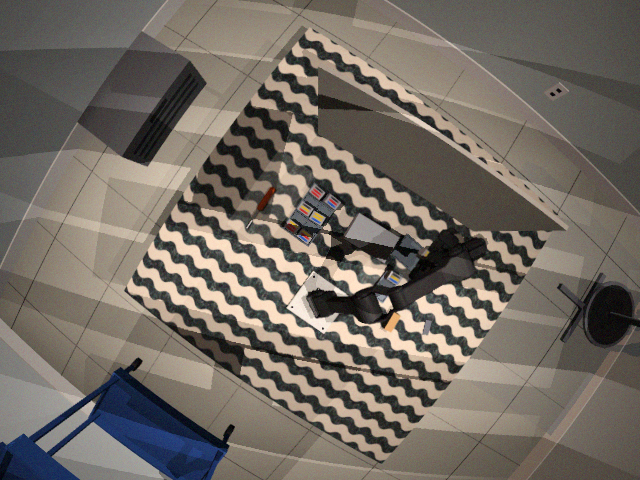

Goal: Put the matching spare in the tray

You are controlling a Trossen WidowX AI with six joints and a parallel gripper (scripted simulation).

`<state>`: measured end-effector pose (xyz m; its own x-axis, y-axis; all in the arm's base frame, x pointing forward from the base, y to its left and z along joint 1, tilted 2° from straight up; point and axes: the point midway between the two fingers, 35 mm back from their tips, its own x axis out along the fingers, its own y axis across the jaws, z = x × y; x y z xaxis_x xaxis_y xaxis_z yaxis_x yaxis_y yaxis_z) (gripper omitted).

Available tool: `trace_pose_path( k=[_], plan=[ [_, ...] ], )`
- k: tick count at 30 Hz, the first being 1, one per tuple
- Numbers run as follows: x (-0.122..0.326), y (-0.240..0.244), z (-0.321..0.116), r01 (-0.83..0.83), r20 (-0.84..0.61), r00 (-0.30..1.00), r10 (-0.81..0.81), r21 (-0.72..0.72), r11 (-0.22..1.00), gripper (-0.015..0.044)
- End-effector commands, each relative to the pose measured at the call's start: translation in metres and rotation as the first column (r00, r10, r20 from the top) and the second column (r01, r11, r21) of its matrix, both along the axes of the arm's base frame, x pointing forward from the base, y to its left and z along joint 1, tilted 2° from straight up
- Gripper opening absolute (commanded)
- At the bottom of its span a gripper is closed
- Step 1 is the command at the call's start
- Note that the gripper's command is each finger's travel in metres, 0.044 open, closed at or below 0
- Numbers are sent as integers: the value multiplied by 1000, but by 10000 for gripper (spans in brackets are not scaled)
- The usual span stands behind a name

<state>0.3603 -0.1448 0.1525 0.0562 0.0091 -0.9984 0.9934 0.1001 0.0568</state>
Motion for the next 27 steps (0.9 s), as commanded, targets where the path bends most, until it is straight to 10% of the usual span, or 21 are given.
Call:
trace_pose_path(
  k=[1, 27],
  plan=[
    [1, 0, -3, 6, 1, 1000, -6, -2, 1000, 0],
    [2, 0, -20, 6, -1, 1000, -6, -1, 1000, 0]
  ],
)
